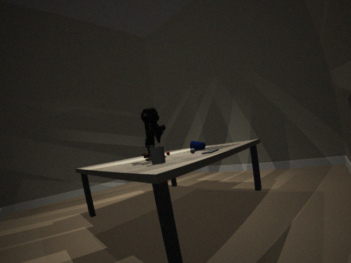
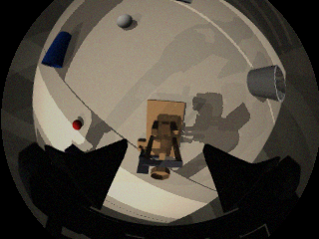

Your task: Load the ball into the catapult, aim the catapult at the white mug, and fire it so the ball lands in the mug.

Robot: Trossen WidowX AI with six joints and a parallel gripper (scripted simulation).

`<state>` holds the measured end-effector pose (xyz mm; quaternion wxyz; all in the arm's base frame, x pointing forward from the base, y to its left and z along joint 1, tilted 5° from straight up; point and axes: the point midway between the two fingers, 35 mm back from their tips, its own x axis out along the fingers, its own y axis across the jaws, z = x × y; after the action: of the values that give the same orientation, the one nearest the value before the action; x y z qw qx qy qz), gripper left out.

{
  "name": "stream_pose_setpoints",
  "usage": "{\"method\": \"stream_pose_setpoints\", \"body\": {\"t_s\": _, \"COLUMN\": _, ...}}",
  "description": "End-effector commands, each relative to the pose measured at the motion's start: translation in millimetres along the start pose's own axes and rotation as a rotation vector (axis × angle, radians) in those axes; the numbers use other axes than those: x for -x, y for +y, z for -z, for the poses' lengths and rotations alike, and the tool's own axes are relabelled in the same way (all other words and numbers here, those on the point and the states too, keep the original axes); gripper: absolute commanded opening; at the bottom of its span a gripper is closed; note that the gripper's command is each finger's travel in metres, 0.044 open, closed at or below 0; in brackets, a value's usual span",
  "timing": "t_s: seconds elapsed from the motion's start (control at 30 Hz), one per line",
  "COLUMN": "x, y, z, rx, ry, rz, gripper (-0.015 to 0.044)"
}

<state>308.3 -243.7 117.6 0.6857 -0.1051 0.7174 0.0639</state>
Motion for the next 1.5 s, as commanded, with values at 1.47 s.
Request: {"method": "stream_pose_setpoints", "body": {"t_s": 1.47, "x": -93.8, "y": 0.7, "z": 1.6, "rx": -0.005, "ry": 0.005, "rz": 0.002, "gripper": 0.044}}
